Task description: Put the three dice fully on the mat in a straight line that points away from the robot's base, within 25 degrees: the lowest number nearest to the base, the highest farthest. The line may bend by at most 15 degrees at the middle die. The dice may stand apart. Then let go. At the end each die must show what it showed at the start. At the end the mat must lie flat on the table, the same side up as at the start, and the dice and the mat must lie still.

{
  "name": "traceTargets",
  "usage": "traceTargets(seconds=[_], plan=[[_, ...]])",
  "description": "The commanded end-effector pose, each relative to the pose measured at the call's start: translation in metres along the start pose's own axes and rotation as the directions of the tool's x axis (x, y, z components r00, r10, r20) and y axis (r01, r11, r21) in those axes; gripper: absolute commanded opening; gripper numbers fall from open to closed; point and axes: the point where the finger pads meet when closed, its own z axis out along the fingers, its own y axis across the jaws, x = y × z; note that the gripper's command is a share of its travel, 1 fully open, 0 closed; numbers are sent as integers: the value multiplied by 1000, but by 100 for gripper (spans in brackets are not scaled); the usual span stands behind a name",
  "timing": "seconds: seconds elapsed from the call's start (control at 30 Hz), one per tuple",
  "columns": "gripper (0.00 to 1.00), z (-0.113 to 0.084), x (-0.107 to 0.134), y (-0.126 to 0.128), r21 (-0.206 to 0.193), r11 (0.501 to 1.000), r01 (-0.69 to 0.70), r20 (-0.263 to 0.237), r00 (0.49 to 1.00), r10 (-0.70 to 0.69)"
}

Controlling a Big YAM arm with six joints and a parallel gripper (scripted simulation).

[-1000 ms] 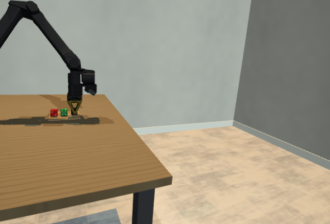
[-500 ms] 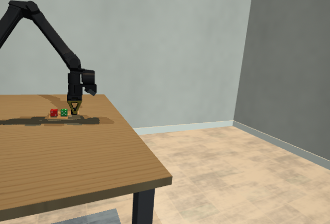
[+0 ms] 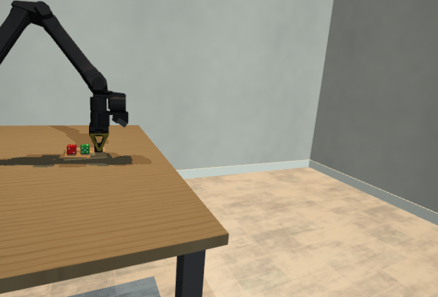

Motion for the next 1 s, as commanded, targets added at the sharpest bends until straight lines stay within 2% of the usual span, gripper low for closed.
traceTargets(seconds=[0.0,0.5,0.97], plan=[[26,-5,-19,-7,7,1000,-6,26,1000,6],[26,5,-19,2,4,1000,13,20,1000,-13],[26,4,-18,0,5,1000,10,21,1000,-10]])
